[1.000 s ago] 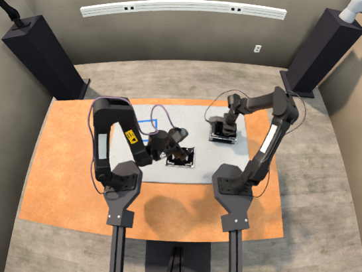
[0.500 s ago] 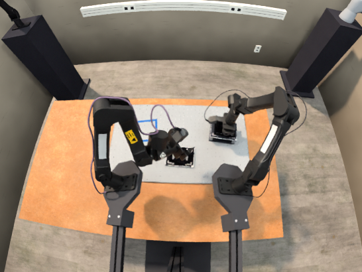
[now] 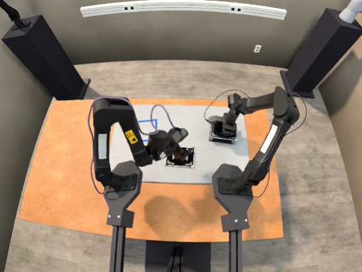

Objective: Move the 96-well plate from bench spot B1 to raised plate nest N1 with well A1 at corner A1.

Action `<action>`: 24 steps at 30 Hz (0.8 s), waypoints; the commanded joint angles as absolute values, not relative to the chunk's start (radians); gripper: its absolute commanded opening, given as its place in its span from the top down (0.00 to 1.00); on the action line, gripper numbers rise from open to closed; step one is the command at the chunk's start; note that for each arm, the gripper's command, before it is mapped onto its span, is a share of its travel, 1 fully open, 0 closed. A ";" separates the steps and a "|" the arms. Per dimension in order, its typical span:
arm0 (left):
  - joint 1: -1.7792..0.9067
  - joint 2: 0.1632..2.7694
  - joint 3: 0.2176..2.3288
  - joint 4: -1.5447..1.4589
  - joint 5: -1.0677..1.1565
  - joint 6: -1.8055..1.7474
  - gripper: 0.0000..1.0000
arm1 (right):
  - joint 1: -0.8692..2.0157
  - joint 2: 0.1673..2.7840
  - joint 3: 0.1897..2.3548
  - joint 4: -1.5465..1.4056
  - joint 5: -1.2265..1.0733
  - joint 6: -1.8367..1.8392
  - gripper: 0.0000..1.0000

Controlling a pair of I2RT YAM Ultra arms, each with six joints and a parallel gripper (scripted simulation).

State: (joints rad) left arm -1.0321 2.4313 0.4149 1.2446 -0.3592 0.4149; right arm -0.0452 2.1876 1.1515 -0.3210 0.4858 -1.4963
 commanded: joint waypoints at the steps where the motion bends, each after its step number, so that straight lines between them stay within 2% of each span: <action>1: -1.041 2.433 0.419 1.254 -0.359 0.412 0.00 | -0.032 2.195 1.167 -0.302 0.508 -1.484 0.21; 15: -1.041 2.433 0.419 1.254 -0.359 0.412 0.00 | -0.058 2.272 1.182 -0.213 0.501 -1.530 0.21; 24: -1.041 2.433 0.419 1.254 -0.359 0.412 0.00 | -0.044 2.200 1.129 -0.263 0.511 -1.508 0.21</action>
State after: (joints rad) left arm -1.0321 2.4313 0.4149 1.2446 -0.3592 0.4149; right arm -0.0429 2.2181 1.1488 -0.2840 0.5201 -1.5017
